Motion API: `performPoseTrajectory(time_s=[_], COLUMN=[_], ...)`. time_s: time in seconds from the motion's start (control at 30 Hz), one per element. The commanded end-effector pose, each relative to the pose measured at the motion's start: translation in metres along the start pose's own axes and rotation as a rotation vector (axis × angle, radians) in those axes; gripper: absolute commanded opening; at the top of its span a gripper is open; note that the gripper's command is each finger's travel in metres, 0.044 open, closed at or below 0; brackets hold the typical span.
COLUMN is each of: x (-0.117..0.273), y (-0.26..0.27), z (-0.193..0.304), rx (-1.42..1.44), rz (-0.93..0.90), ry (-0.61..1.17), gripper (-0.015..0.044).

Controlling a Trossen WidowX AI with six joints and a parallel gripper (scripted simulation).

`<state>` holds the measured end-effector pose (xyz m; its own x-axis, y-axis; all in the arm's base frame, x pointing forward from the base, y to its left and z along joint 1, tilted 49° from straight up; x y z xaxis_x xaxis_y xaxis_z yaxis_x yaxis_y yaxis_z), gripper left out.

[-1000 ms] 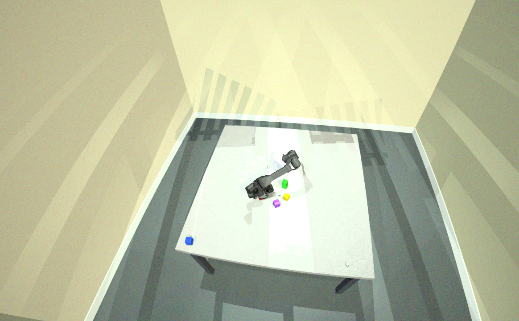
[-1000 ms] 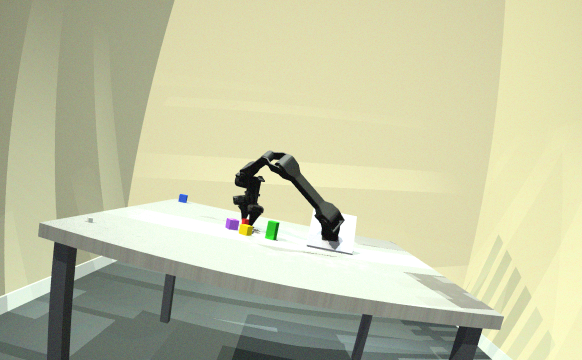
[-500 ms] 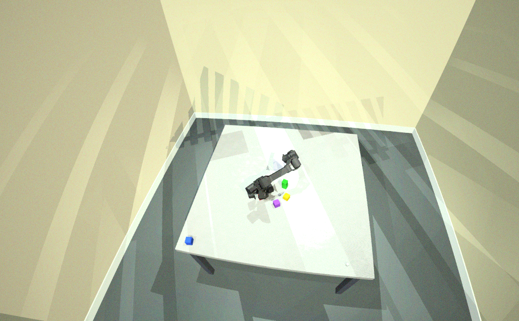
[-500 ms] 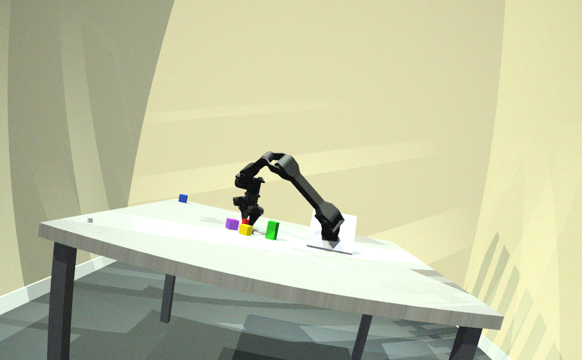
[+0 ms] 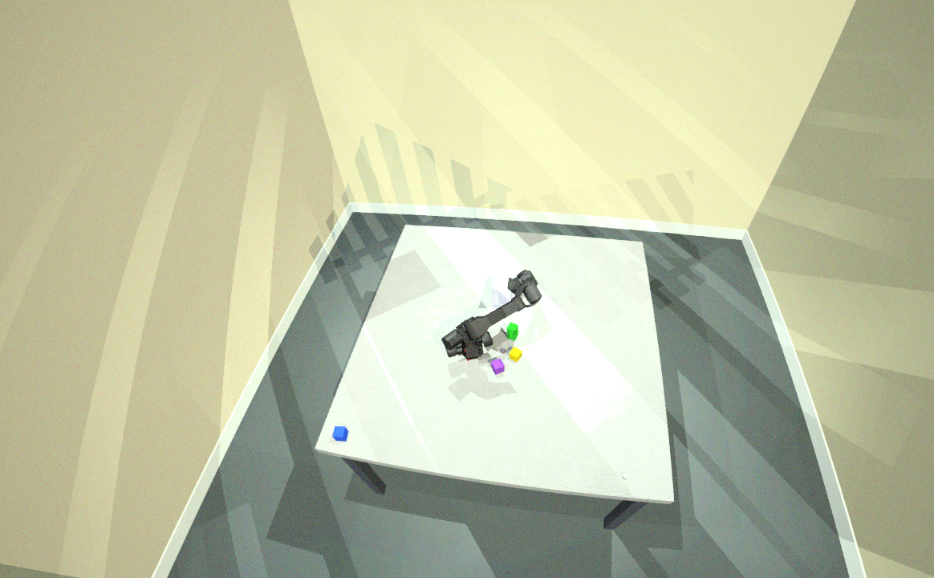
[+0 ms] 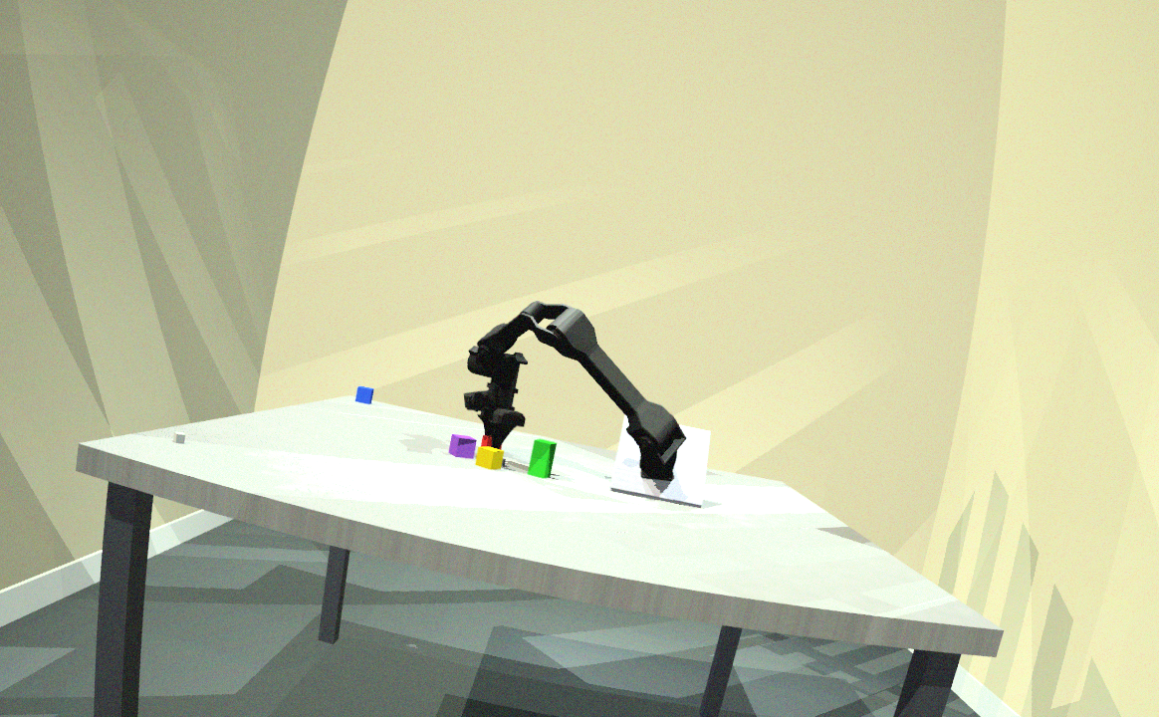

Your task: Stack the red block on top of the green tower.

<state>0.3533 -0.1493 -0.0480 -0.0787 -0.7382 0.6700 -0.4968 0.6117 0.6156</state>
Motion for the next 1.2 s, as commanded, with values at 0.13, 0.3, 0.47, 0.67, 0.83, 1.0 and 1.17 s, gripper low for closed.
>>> performPoseTrajectory(time_s=[0.13, 0.3, 0.47, 0.67, 0.83, 1.0, 1.17], x=[0.009, 0.033, 0.058, 0.085, 0.105, 0.119, 0.12], y=[0.0, -0.001, -0.001, -0.001, -0.001, 0.0, 0.0], z=[0.0, 0.0, 0.001, 0.001, 0.001, 0.001, 0.001], rx=[-0.003, -0.003, -0.003, -0.004, -0.004, -0.004, -0.004], rz=[0.0, 0.001, 0.002, 0.002, 0.003, 0.003, 0.003], ry=[-0.005, -0.004, -0.004, -0.003, -0.002, -0.002, -0.002], gripper=[0.0, 0.0, 0.0, 0.0, 0.0, 0.0, 0.0])
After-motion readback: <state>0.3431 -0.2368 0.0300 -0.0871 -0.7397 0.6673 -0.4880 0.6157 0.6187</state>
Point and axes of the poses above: the point midway between the two fingers, 35 mm back from their tips, its own x axis back along the fingers, its own y axis across the jaws, z = x × y, the point moved 7 cm from there along x, back along the fingers, and after that the axes turned 2 degrees about x, right-handed, at the moved point
